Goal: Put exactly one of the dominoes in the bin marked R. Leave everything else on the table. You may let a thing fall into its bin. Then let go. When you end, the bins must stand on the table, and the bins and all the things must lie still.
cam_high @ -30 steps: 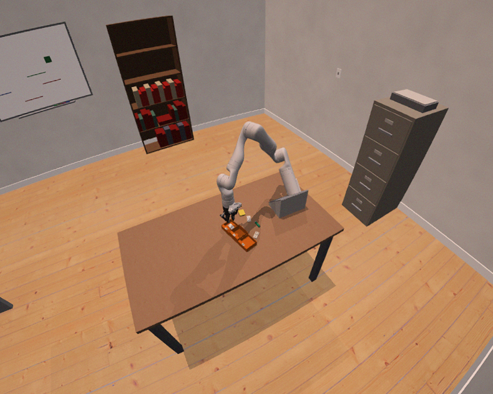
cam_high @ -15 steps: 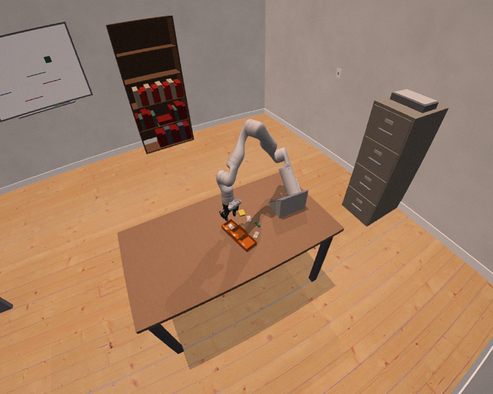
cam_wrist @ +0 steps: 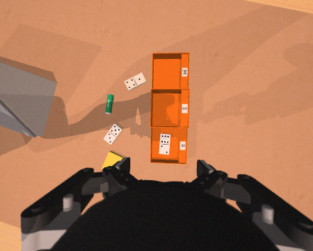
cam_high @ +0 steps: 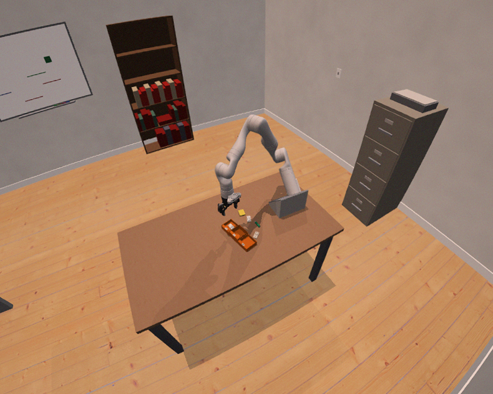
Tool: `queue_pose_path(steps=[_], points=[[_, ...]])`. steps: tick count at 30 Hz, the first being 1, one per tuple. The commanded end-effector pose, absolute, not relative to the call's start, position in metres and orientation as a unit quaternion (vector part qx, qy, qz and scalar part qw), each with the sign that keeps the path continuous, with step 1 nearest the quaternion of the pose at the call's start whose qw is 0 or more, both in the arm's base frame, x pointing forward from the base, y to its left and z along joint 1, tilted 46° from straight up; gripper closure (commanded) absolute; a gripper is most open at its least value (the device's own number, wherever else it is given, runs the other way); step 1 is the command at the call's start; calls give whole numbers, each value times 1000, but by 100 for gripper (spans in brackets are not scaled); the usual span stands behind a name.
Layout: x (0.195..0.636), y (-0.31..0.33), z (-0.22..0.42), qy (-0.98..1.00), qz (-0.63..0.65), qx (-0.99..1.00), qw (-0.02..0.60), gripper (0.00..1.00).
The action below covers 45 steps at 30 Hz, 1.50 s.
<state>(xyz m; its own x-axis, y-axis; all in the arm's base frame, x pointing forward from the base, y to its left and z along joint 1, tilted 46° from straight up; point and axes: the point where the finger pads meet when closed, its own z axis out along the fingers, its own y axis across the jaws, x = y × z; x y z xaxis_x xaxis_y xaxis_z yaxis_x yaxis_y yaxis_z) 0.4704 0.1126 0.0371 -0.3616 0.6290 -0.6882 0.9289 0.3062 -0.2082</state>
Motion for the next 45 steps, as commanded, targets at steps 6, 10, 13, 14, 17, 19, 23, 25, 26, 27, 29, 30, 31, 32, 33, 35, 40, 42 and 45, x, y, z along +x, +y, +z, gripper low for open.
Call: queue_pose_path(steps=[6, 10, 13, 14, 17, 19, 23, 25, 26, 27, 29, 30, 31, 32, 33, 35, 40, 42, 45], points=[[470, 140, 60, 772, -293, 505, 252, 0], [468, 152, 71, 772, -293, 505, 252, 0], [468, 154, 74, 772, -293, 505, 252, 0], [468, 157, 77, 772, -293, 505, 252, 0], [468, 157, 77, 772, -293, 505, 252, 0], [468, 157, 77, 772, -293, 505, 252, 0], [468, 157, 77, 772, -293, 505, 252, 0], [468, 157, 77, 772, -293, 505, 252, 0], [468, 157, 77, 772, -293, 505, 252, 0], [468, 157, 77, 772, -293, 505, 252, 0], [468, 157, 77, 772, -293, 505, 252, 0], [468, 157, 77, 772, -293, 505, 252, 0], [468, 157, 77, 772, -293, 505, 252, 0], [468, 157, 77, 772, -293, 505, 252, 0], [468, 157, 77, 772, -293, 505, 252, 0], [468, 157, 77, 772, -293, 505, 252, 0], [468, 157, 77, 772, -293, 505, 252, 0], [468, 157, 77, 772, -293, 505, 252, 0], [468, 157, 77, 772, -293, 505, 252, 0]])
